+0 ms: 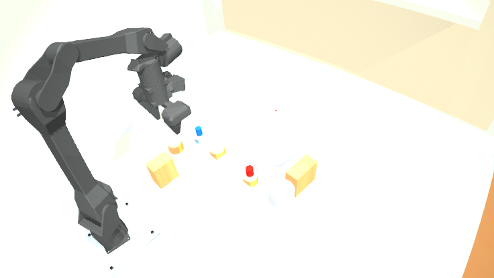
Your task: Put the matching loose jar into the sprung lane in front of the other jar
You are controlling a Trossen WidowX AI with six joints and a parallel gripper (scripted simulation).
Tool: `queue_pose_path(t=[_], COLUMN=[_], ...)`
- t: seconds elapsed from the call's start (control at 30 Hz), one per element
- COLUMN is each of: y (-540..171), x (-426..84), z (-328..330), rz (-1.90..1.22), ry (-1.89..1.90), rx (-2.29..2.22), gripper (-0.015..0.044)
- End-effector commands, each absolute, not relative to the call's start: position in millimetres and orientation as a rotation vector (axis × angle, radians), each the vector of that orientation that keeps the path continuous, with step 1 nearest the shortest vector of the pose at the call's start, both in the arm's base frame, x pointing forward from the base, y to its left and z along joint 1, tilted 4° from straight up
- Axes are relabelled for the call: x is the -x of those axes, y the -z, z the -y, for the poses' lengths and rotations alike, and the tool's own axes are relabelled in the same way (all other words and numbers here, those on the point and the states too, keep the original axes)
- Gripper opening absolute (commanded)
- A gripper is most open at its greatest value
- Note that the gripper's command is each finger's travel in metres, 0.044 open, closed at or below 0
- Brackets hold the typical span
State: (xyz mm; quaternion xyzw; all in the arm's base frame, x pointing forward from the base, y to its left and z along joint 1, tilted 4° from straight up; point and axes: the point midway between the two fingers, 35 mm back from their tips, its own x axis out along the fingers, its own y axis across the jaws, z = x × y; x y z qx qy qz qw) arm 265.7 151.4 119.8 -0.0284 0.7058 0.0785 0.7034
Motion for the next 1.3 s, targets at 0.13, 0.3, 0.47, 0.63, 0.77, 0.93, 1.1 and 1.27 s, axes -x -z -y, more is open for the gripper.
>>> queue_pose_path(t=[0.13, 0.3, 0.47, 0.63, 0.77, 0.93, 1.1, 1.27], y=[-99, -88, -83, -75, -68, -60, -53, -52], x=[-266, -266, -266, -266, -266, -266, -265, -265], z=[-150, -151, -151, -152, -152, -153, -153, -153], rz=[-1.580, -1.580, -1.580, -1.580, -1.580, -1.580, -1.580, -1.580], ry=[-0.170, -0.170, -0.170, -0.170, -0.170, -0.170, -0.170, -0.170], rx=[0.075, 0.075, 0.075, 0.076, 0.076, 0.075, 0.075, 0.075], gripper=[0.0440, 0.0440, 0.0440, 0.0440, 0.0440, 0.0440, 0.0440, 0.0361])
